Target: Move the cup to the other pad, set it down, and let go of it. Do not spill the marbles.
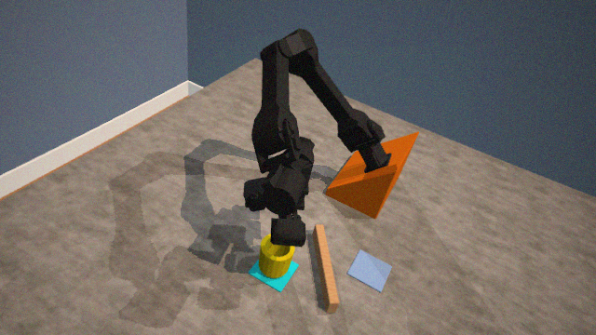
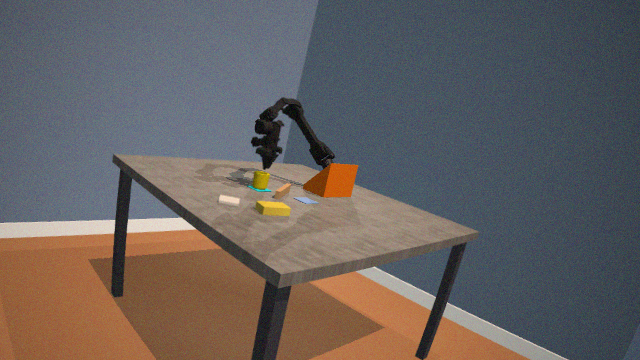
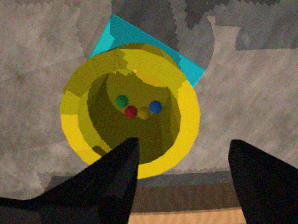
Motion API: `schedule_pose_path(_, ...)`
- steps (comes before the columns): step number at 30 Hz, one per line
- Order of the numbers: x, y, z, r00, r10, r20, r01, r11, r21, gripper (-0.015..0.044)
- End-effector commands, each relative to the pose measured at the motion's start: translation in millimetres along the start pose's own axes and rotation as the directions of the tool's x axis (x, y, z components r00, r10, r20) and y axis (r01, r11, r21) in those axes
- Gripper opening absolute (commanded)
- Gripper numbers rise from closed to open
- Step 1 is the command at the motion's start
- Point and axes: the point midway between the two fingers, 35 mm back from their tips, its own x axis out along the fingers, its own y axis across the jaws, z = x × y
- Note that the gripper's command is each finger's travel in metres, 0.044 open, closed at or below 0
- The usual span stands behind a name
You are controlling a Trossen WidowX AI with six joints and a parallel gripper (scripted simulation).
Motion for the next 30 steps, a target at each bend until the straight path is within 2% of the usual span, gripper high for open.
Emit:
schedule_pose_path(1,0,0,0,1.000,0.000,0.000,0.000,1.000,-0.002,0.0278)
schedule_pose_path(7,-4,1,0,1.000,0.001,0.000,-0.001,1.000,-0.002,0.0435)
schedule_pose_path(23,-62,1,1,1.000,0.008,-0.004,-0.008,1.000,0.005,0.0440)
schedule_pose_path(30,-59,0,2,1.000,0.009,0.001,-0.009,1.000,0.002,0.0440)
